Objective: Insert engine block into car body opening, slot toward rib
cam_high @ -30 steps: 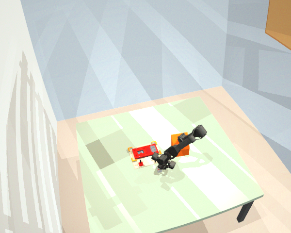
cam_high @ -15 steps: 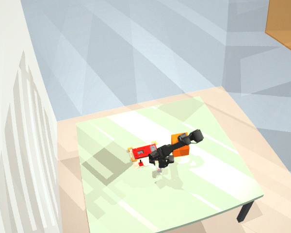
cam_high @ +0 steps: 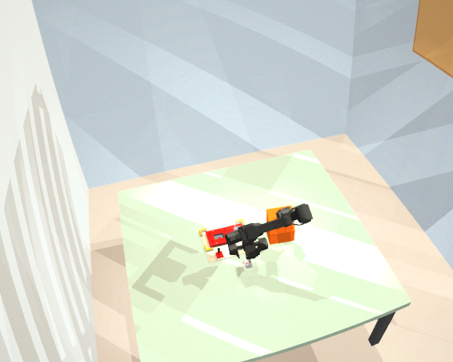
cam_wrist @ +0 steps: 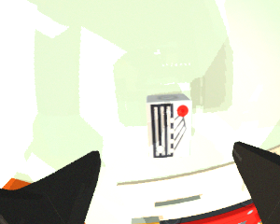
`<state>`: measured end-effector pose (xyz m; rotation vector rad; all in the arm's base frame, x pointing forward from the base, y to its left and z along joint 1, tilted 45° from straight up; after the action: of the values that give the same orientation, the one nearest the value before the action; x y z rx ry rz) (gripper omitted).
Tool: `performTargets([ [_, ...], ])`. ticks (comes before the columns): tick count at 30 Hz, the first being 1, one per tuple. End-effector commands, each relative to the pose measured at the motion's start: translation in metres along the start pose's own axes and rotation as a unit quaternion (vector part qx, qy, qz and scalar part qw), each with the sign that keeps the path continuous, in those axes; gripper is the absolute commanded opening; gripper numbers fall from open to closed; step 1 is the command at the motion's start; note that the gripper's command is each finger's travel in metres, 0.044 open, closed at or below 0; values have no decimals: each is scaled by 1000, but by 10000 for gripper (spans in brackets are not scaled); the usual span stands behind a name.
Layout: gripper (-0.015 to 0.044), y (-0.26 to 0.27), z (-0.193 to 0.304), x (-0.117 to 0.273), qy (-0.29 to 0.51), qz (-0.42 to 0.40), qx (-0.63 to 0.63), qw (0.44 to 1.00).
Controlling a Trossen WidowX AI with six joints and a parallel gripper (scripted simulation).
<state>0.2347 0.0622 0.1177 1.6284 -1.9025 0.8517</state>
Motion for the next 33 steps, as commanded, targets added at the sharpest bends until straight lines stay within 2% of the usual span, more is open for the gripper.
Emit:
performTargets([
  [1,440,-4,0,-3,-3,2,5,1000],
  [24,440,-4,-1,-40,-4,2,5,1000],
  [33,204,-4,-1,-40,-4,2,5,1000],
])
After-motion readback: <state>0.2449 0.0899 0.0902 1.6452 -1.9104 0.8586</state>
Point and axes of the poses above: the point midway between the two fingers, 35 mm back from their tips, its own x axis back along the fingers, its own y axis across the jaws, z = x × y, the point moved 5 cm from there along x, back along the fingers, and after that the axes turned 10 degrees about x, right-handed, at the moved point
